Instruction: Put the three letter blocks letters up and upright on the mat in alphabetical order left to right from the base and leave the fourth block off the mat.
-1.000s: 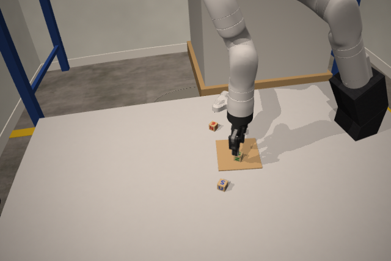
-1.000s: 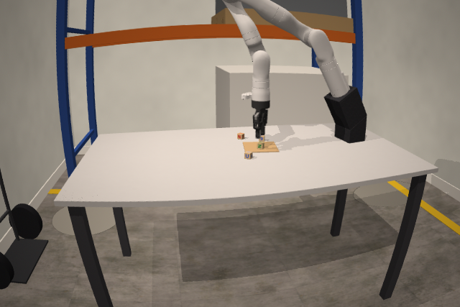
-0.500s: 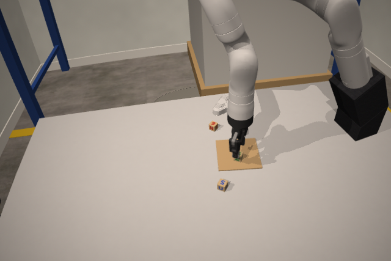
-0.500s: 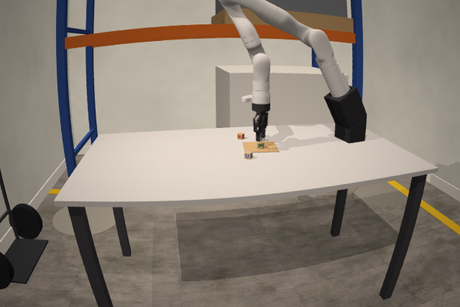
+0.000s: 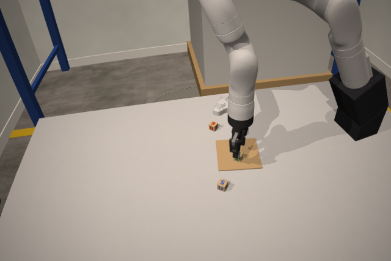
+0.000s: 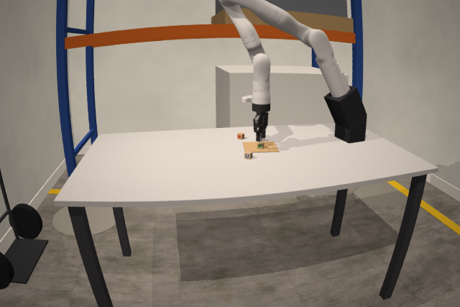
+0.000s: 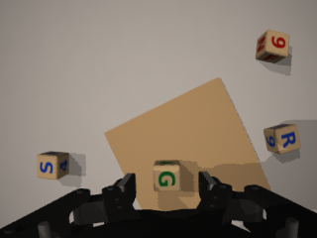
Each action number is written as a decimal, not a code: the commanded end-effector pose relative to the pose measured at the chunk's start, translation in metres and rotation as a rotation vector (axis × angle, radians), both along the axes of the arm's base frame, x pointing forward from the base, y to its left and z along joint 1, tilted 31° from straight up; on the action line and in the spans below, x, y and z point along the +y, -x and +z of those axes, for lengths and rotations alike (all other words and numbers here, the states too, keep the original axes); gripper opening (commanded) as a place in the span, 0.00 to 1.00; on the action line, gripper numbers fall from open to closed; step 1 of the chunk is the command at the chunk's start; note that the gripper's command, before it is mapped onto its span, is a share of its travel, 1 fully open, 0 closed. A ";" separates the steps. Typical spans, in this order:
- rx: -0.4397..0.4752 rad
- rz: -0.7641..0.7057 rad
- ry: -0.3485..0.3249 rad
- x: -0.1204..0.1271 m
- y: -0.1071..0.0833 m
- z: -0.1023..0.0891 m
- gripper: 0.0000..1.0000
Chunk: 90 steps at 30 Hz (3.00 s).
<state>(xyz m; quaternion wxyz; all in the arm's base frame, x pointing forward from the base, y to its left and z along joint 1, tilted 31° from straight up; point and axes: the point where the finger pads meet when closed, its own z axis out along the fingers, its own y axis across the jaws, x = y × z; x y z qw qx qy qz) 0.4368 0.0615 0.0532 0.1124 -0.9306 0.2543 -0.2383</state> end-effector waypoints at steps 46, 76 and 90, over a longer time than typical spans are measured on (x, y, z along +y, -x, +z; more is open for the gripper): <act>-0.001 0.000 0.000 0.002 -0.013 -0.022 0.62; -0.001 0.000 0.000 0.003 -0.016 -0.028 0.62; -0.001 0.000 0.000 0.003 -0.016 -0.028 0.62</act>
